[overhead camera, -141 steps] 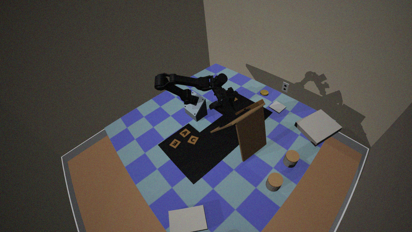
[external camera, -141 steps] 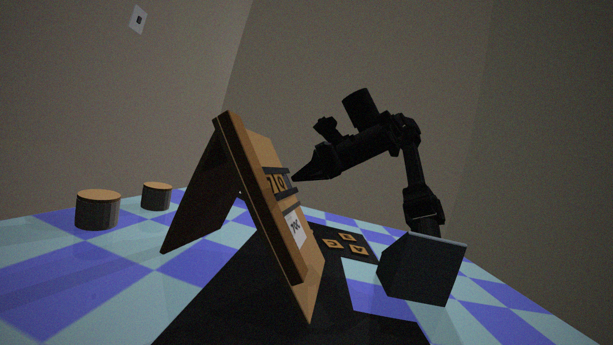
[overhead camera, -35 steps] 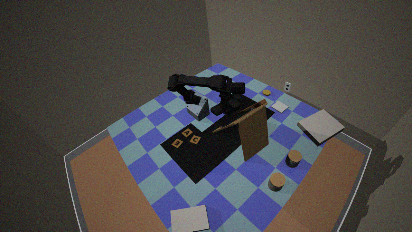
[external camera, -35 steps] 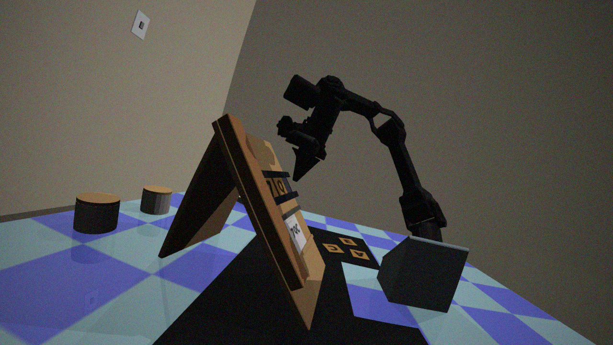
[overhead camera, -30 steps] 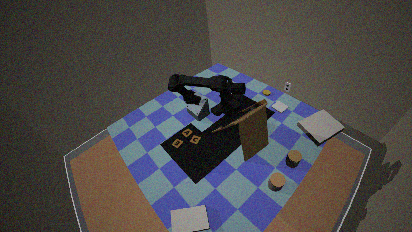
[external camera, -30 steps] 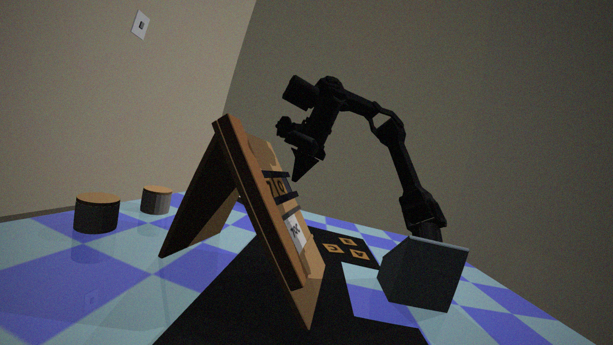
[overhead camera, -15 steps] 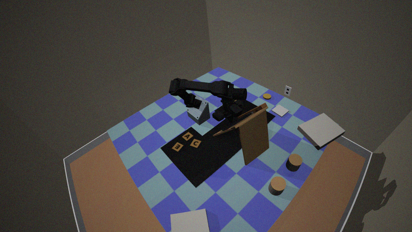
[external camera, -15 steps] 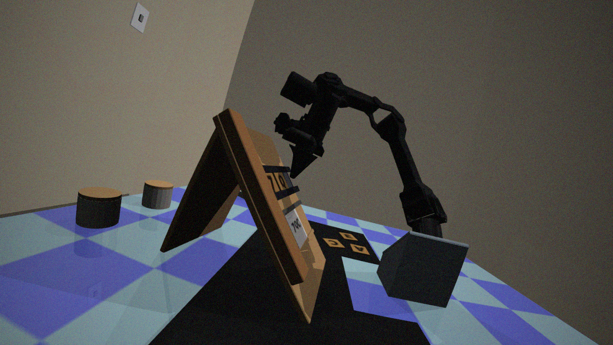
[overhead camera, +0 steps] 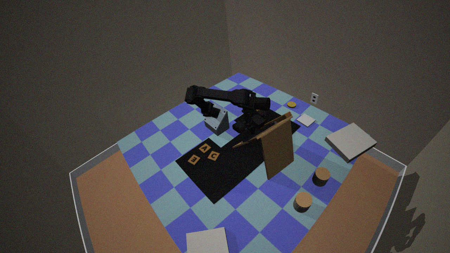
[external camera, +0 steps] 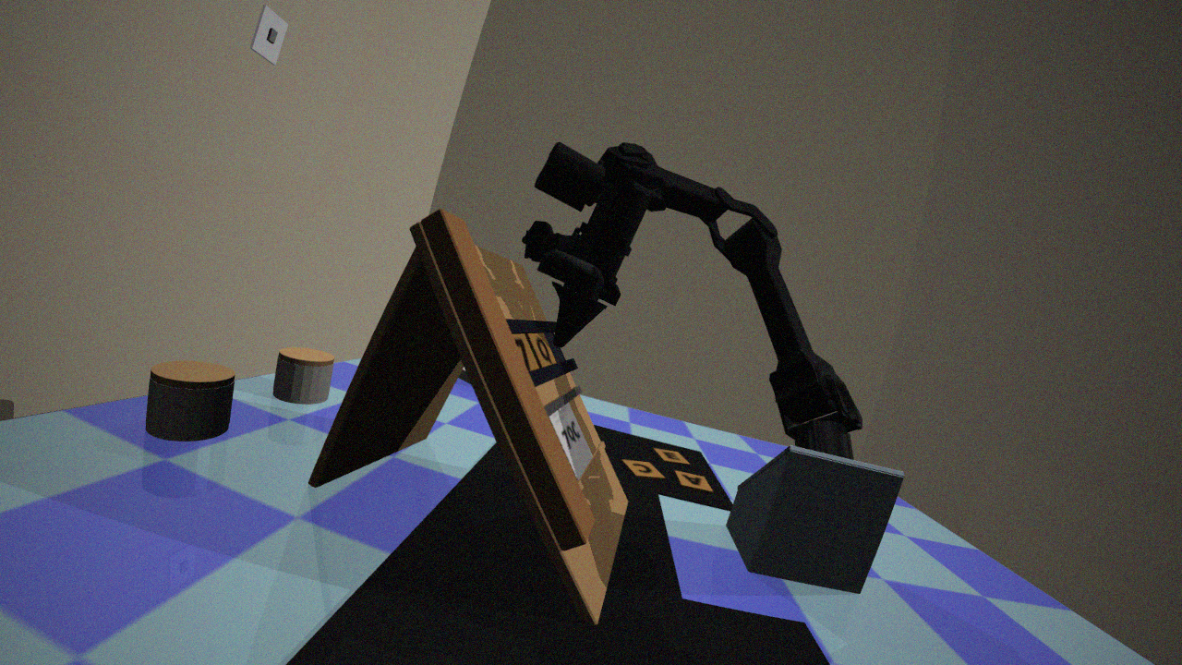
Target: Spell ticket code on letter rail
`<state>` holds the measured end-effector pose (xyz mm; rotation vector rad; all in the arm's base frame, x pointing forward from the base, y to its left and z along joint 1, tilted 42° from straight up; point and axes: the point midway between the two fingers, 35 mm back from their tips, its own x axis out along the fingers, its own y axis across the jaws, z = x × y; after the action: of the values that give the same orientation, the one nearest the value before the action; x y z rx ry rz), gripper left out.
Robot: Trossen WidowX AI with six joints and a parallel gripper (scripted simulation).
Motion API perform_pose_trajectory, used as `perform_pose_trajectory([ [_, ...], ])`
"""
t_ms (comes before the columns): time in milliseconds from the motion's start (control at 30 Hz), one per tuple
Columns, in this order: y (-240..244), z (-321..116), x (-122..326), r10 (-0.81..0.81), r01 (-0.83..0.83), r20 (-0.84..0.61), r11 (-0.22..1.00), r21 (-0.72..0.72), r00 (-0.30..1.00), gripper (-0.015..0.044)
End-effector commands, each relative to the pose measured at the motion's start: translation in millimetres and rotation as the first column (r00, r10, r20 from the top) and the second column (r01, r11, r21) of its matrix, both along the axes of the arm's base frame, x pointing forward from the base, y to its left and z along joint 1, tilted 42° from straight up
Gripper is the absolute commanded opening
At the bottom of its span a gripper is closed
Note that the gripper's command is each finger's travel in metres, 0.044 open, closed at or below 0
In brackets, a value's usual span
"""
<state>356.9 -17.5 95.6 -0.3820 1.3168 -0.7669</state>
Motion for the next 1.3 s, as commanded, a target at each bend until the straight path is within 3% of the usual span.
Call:
perform_pose_trajectory([
  [0, -1.8, -1.4, 2.4, 0.003, -0.003, -0.002, 1.000, -0.004, 1.000, 0.0000],
  [1267, 1.5, -7.9, 6.4, 0.003, -0.003, -0.002, 1.000, -0.003, 1.000, 0.0000],
])
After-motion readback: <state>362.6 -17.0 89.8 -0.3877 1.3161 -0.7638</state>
